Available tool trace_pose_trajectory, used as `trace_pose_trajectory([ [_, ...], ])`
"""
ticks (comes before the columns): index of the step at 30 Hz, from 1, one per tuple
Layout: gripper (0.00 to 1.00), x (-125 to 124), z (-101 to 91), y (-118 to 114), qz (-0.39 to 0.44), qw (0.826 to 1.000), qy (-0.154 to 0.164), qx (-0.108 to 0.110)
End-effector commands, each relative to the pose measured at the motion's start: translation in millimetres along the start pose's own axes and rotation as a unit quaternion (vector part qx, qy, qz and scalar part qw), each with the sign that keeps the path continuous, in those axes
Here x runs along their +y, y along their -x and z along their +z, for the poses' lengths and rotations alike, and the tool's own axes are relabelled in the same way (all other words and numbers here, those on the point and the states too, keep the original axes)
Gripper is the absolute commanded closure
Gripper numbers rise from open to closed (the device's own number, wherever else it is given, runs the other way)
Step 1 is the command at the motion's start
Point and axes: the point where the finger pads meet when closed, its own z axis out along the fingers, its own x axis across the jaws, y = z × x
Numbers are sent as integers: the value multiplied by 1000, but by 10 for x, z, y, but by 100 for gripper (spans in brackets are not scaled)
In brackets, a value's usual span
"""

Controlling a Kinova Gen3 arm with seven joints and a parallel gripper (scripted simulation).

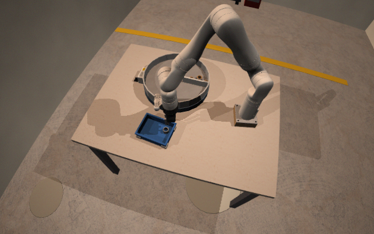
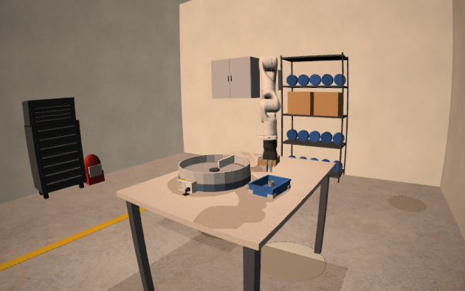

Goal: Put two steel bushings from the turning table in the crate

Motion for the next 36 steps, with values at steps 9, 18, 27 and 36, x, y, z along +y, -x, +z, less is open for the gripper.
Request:
trace_pose_trajectory([
  [9, 58, -96, -193, 30, 0, 1000, -18, -5],
  [18, 58, -74, -785, 24, 0, 1000, -17, -5],
  [27, 58, -74, -785, 24, 0, 1000, -17, -5],
  [36, 58, -73, -780, 23, 0, 1000, -17, -5],
])
